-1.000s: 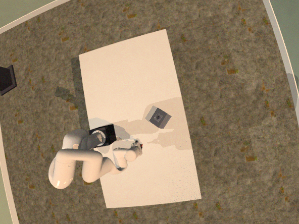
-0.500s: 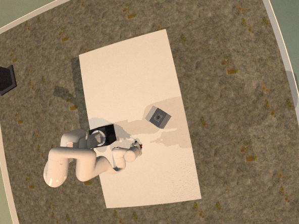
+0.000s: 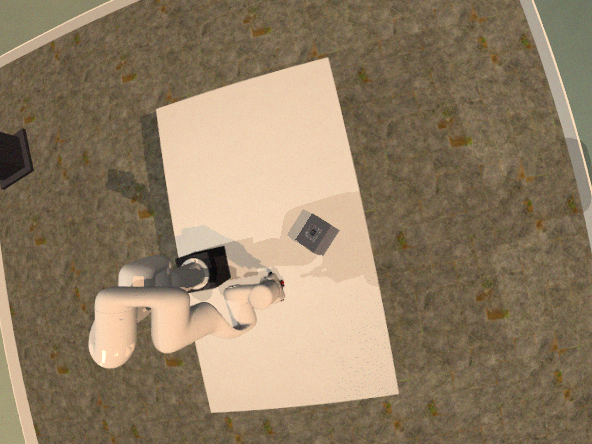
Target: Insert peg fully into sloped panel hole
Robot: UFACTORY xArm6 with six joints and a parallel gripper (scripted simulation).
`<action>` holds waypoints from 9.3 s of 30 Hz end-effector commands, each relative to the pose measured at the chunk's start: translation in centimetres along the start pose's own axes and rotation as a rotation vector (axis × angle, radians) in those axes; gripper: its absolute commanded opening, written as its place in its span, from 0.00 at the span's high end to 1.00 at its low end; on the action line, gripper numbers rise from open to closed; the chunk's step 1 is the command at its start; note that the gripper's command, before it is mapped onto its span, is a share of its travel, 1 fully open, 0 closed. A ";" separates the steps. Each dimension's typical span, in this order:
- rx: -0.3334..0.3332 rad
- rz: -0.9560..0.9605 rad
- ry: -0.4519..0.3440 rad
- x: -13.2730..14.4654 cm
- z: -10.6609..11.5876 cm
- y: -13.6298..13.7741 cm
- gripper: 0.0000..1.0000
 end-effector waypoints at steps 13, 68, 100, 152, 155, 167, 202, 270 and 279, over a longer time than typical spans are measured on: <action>0.064 0.112 0.000 -2.6 0.9 -3.8 1.00; 0.344 0.432 0.130 -8.1 4.7 -18.0 1.00; 0.459 0.539 0.267 -9.2 6.4 -24.7 1.00; 0.459 0.539 0.267 -11.6 0.6 -22.4 1.00; 0.459 0.539 0.267 -11.7 0.4 -22.3 1.00; 0.459 0.539 0.267 -12.0 -0.3 -22.0 1.00; 0.459 0.539 0.267 -12.7 -1.9 -21.4 1.00; 0.464 0.538 0.270 -12.4 -0.4 -22.0 0.00; 0.465 0.537 0.270 -11.4 2.2 -23.0 0.00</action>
Point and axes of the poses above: the point where the finger pads meet when closed, its own z axis back along the fingers, its own y axis across the jaws, x = y × z, the point moved 9 cm from there along z, back along the fingers, and after that the axes turned 8 degrees about -z, right-handed, at the moved point
